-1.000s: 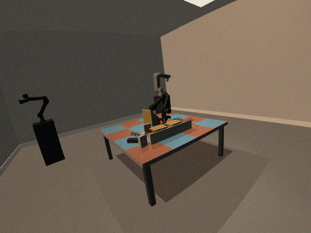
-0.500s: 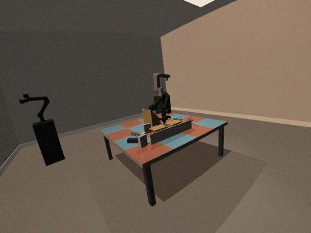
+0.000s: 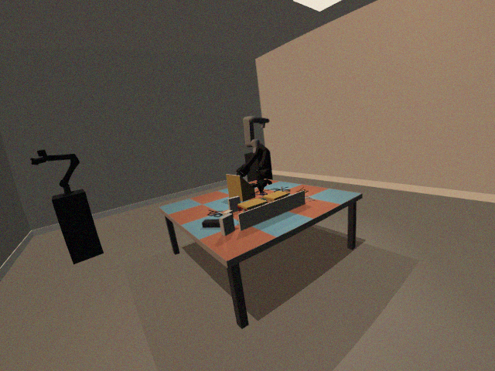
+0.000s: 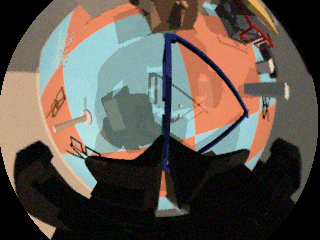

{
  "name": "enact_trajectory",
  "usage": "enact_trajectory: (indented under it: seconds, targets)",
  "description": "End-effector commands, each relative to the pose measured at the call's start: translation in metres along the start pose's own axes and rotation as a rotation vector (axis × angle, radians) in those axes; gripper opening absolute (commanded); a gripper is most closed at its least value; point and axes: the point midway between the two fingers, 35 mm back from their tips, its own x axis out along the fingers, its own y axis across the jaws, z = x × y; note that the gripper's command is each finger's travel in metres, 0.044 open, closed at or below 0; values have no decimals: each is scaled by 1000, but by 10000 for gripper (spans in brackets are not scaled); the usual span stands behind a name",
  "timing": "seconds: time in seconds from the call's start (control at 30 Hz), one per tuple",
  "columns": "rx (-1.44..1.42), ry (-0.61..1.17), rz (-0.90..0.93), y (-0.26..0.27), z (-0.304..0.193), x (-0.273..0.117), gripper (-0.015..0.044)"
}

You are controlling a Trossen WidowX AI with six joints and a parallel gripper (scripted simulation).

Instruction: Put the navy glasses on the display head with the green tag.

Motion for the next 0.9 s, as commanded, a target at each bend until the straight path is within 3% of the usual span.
enact_trajectory:
  seconds: [0.0, 0.23, 0.5, 0.87]
  targets:
    - [-3, -3, -4, -1, 2, -26, 0]
    - [-3, -1, 6, -1, 2, -62, 0]
    - [28, -1, 5, 2, 6, -64, 0]
    - [295, -5, -4, 31, 27, -67, 0]
